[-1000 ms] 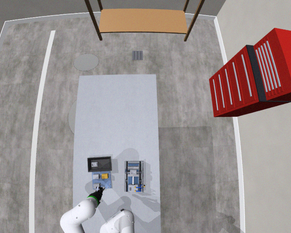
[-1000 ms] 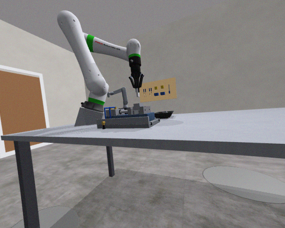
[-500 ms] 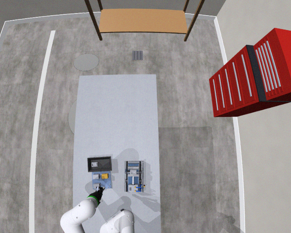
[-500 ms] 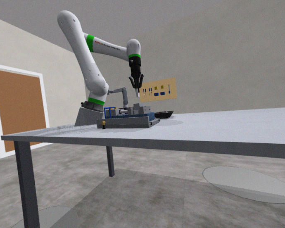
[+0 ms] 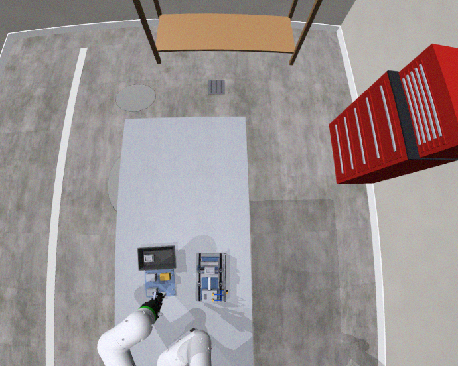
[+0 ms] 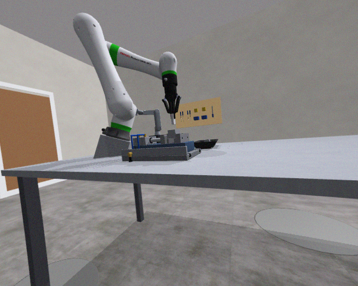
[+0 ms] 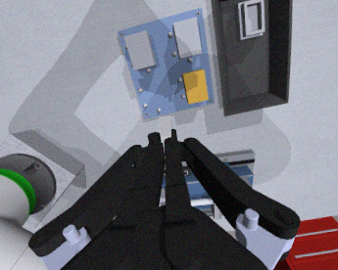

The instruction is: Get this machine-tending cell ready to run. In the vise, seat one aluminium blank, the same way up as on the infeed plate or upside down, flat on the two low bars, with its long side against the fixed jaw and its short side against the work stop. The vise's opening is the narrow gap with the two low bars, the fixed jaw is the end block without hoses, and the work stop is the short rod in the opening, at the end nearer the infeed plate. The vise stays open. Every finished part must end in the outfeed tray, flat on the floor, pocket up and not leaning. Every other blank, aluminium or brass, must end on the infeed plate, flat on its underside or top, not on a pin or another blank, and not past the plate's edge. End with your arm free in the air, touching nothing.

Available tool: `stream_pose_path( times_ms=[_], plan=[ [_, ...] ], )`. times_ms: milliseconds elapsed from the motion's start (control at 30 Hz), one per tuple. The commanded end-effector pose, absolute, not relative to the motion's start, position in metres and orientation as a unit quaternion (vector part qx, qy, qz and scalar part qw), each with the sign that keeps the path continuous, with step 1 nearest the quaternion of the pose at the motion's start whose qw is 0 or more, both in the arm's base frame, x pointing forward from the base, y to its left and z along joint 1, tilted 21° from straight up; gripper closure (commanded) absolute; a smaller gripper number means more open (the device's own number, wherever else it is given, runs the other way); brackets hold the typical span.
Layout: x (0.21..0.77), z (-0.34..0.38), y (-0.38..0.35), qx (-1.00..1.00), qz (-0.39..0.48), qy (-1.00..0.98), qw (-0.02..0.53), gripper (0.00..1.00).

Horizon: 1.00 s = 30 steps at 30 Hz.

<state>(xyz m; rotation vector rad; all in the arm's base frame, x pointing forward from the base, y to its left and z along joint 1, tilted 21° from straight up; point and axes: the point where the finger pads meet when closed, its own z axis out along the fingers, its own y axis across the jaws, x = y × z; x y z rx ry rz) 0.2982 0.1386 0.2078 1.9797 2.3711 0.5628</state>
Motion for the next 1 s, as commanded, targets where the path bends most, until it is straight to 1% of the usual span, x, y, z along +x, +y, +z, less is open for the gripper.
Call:
stream_pose_path(
  times_ms=[0, 967],
  plan=[
    [0.299, 0.204, 0.140, 0.631, 0.179, 0.755, 0.001, 1.00],
    [0.309, 0.162, 0.152, 0.631, 0.179, 0.755, 0.001, 1.00]
  ],
)
